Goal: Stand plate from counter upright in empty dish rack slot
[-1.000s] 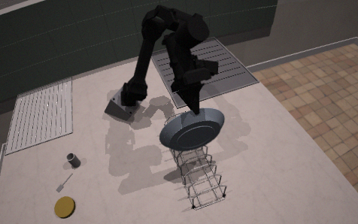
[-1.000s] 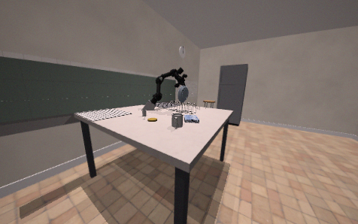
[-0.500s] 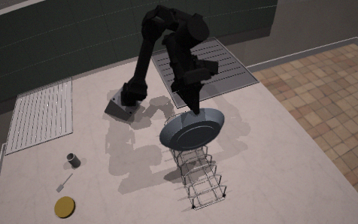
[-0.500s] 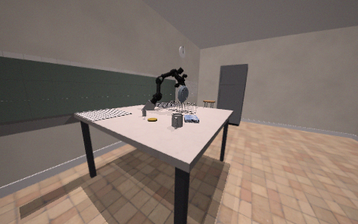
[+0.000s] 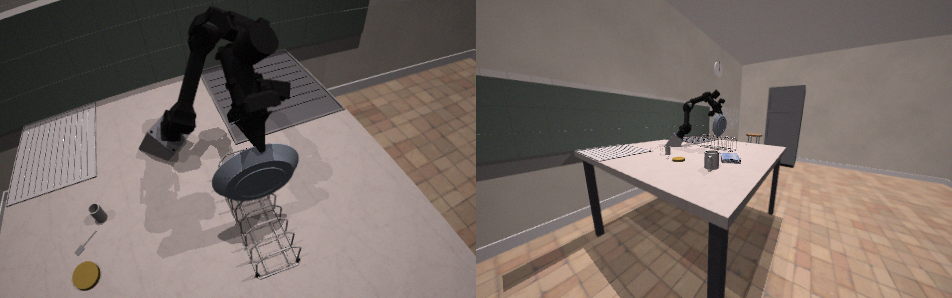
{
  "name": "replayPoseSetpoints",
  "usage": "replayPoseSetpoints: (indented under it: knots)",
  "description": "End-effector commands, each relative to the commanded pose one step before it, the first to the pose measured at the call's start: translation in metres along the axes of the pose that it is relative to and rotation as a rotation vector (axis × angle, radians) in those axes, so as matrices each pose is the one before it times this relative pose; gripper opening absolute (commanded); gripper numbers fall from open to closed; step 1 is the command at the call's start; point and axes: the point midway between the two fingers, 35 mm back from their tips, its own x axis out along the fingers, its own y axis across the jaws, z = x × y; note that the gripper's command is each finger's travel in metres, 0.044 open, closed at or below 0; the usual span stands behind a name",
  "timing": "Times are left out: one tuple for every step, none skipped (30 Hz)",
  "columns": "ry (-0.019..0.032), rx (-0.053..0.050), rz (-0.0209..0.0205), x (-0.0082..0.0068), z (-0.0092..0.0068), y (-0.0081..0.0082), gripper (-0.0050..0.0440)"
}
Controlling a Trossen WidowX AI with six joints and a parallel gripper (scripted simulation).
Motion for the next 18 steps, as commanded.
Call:
replayPoseSetpoints:
  knots:
    - [-0.00411,0.0147,0.02128,0.00399,-0.00108,0.00374,0.0]
    - [0.0,0.0,0.0,-0.00008,0.0,0.00008,0.0]
    - [0.0,0.0,0.0,-0.00016,0.0,0.00016,0.0]
    - [0.0,0.0,0.0,-0.00023,0.00001,0.00024,0.0]
    - [0.0,0.0,0.0,-0.00031,0.00001,0.00032,0.0]
    - [0.0,0.0,0.0,-0.00038,0.00001,0.00039,0.0]
    - [0.0,0.0,0.0,-0.00032,0.00001,0.00033,0.0]
    - [0.0,0.0,0.0,0.00008,0.0,-0.00008,0.0]
    - [0.0,0.0,0.0,0.00016,0.0,-0.00016,0.0]
    - [0.0,0.0,0.0,0.0,0.0,0.0,0.0]
    - [0.0,0.0,0.0,0.0,0.0,0.0,0.0]
    - [-0.00001,0.0,0.0,0.00023,0.0,-0.00024,0.0]
    - [0.0,0.0,0.0,0.00031,0.0,-0.00031,0.0]
    - [0.0,0.0,0.0,0.00039,0.0,-0.00039,0.0]
    - [0.0,0.0,0.0,0.00043,0.0,-0.00043,0.0]
    - [0.0,0.0,0.0,-0.00008,0.0,0.00008,0.0]
    - [0.0,0.0,0.0,-0.00016,0.0,0.00016,0.0]
    - [0.0,0.0,0.0,-0.00023,0.00001,0.00024,0.0]
